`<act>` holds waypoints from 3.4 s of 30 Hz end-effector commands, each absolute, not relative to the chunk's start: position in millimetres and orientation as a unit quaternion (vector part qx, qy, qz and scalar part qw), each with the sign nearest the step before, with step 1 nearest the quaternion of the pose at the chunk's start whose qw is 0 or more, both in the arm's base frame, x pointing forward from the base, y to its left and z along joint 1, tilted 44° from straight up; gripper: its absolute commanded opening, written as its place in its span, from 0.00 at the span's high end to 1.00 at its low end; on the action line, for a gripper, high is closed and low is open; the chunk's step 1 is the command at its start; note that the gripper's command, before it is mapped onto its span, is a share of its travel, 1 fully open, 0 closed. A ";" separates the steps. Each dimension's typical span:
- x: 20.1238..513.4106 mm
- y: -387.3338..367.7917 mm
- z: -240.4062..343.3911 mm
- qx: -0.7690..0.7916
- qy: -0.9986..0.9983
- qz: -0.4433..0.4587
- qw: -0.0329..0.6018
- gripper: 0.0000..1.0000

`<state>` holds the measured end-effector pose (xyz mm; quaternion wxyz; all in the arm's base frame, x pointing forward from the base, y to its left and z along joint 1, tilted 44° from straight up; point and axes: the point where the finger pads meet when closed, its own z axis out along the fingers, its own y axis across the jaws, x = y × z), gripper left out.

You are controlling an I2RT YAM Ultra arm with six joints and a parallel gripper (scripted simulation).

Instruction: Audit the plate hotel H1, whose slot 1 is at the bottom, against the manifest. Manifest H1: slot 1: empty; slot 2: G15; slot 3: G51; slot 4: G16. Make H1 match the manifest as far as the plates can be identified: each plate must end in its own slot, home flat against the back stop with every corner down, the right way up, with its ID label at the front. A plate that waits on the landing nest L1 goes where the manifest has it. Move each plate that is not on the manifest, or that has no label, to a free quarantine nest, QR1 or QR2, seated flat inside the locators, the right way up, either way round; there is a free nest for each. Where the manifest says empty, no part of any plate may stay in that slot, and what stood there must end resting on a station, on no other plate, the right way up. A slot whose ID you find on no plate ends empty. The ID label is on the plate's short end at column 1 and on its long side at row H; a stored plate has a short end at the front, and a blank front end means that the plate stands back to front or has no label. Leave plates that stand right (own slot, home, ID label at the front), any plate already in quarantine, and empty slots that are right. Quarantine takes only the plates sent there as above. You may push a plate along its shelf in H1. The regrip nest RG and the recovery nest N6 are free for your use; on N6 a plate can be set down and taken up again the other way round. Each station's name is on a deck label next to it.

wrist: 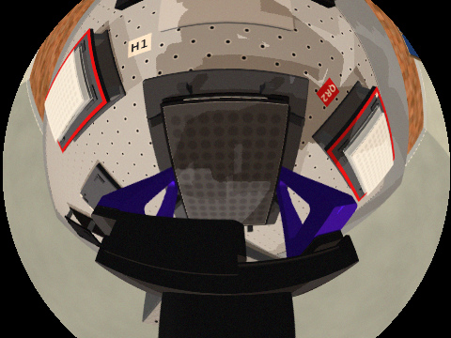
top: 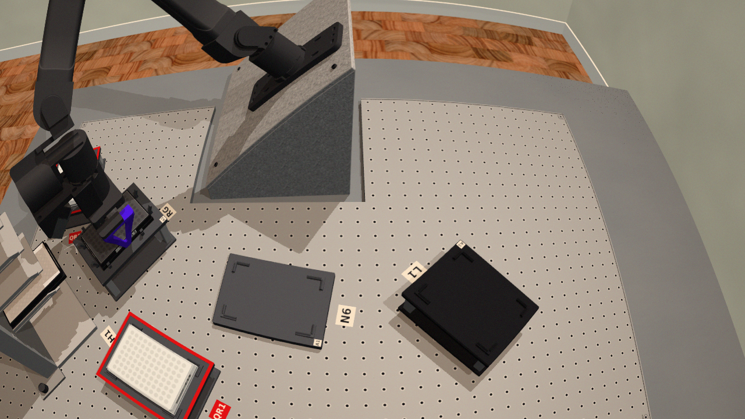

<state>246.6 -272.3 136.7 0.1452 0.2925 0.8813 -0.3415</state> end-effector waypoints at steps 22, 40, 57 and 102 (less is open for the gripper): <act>247.1 -258.1 153.8 0.291 0.881 -0.342 0.150 0.14; 246.0 -247.0 165.3 0.291 0.881 -0.342 0.150 0.14; 244.9 -236.6 176.0 0.291 0.881 -0.342 0.150 0.14; 240.0 -184.4 230.3 0.291 0.881 -0.341 0.150 0.14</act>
